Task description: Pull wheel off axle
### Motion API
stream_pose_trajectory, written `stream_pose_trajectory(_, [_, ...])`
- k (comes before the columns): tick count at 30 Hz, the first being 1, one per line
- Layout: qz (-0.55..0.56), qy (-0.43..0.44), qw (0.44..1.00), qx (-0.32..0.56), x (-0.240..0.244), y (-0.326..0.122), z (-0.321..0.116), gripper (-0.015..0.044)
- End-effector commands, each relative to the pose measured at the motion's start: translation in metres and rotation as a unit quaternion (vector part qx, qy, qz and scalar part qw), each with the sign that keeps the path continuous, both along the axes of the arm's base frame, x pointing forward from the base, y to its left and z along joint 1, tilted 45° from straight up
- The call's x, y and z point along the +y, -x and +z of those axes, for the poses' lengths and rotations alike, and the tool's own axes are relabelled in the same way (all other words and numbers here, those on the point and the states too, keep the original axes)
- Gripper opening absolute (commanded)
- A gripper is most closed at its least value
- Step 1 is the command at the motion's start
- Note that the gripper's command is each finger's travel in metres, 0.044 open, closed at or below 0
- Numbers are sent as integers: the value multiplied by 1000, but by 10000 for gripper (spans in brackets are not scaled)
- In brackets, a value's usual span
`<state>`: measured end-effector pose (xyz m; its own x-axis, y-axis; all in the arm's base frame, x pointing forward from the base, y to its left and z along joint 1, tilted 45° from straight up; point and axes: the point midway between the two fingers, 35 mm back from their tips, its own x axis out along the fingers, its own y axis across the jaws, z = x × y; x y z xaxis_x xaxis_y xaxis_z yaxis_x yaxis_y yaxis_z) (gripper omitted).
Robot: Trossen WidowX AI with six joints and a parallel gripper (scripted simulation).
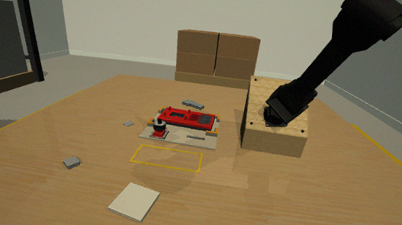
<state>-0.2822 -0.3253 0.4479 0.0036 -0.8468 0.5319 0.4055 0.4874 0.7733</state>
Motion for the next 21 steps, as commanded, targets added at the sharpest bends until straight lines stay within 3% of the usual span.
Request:
stream_pose_trajectory(1, [0,-1,1000,0,-1,0,0,374])
stream_pose_trajectory(4, [2,-10,1000,-4,-10,-4,-5,300])
stream_pose_trajectory(12, [23,-65,998,-11,-57,-32,-32,300])
stream_pose_trajectory(21, [93,-147,985,15,-123,-104,-75,300])
